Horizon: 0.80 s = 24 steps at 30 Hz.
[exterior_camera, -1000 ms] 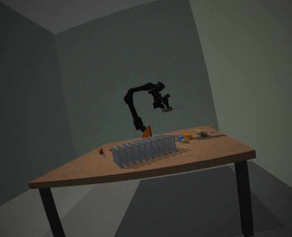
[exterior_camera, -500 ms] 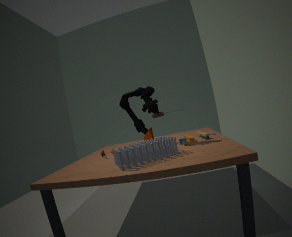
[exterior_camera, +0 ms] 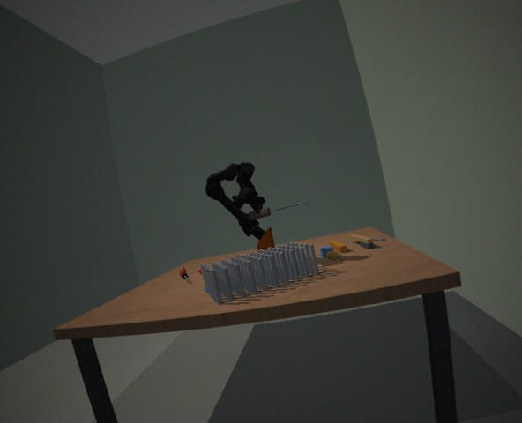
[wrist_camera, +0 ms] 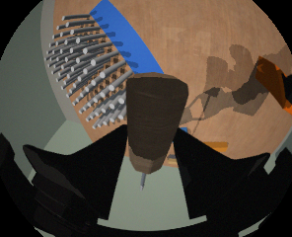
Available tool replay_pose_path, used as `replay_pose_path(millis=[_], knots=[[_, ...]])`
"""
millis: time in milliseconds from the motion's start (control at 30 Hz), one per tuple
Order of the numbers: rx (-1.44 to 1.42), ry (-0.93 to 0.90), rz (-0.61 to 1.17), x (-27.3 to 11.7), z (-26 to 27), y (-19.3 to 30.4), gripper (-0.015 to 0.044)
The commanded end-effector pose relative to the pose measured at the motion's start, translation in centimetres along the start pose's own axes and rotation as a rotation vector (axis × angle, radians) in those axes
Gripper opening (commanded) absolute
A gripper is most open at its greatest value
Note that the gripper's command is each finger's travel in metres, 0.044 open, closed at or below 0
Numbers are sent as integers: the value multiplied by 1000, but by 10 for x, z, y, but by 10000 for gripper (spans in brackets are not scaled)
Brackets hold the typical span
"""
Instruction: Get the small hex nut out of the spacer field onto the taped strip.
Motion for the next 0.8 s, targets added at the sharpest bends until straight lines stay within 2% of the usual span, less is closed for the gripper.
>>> replay_pose_path(millis=[0, 767], knots=[[153, -45, -45, -2, 6, -33, 0], [825, -240, -317, -8, -9, -180, 0]])
Point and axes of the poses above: the point midway between the two fingers, 35 mm back from their tips, its own x axis out along the fingers, its own z axis across the jaws, y = z × x, the point moved 4 cm from there along -x, back along the fingers, and after that the axes turned 3 degrees about -x, right-handed, at the moved point
